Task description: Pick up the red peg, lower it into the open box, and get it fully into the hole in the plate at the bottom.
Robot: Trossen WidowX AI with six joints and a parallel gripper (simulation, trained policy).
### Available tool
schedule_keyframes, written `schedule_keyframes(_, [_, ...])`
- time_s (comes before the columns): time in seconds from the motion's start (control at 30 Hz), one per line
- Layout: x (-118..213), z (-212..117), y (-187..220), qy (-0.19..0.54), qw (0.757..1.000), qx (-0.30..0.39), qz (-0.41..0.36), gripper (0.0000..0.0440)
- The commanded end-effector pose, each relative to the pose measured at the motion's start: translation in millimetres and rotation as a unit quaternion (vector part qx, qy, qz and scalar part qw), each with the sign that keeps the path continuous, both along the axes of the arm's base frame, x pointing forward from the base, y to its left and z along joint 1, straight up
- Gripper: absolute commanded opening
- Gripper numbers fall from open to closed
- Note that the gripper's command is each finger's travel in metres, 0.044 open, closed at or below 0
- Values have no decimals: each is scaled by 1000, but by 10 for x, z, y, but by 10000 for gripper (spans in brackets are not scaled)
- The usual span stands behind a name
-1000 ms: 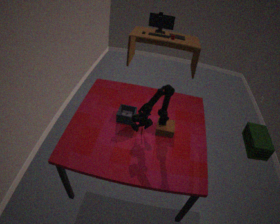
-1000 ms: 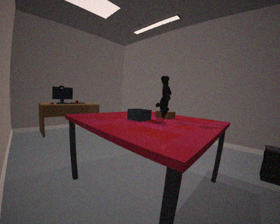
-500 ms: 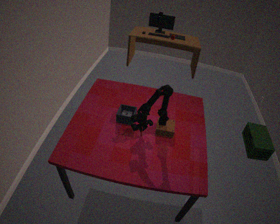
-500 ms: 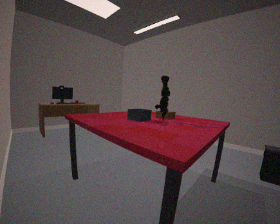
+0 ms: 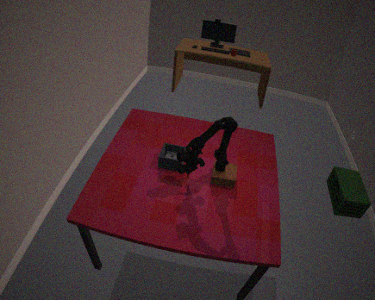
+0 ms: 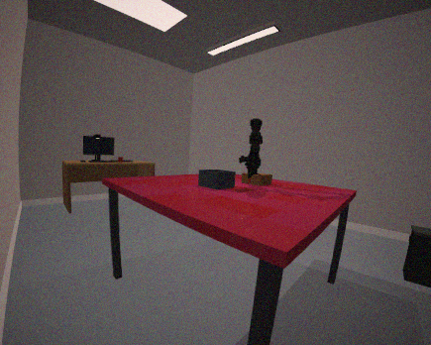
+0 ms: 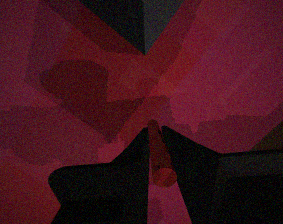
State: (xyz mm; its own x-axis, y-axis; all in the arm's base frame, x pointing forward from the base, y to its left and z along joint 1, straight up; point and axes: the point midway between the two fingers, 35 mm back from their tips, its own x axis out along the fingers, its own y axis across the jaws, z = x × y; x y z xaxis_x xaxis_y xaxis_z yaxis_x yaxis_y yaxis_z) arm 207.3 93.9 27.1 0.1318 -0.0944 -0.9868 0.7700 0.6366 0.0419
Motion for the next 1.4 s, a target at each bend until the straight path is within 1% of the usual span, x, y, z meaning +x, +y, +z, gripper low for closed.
schedule_keyframes(0.0, [87, 130, -45, -17, 1000, -8, 9, 2])
schedule_keyframes(0.33, [373, 497, -205, -52, 998, -32, 20, 0])
schedule_keyframes(0.67, [684, 793, -472, -73, 996, -48, 5, 0])
schedule_keyframes(1.03, [917, 859, -875, -75, 995, -50, -34, 0])
schedule_keyframes(1.37, [1102, 794, -1218, -74, 994, -46, -67, 1])
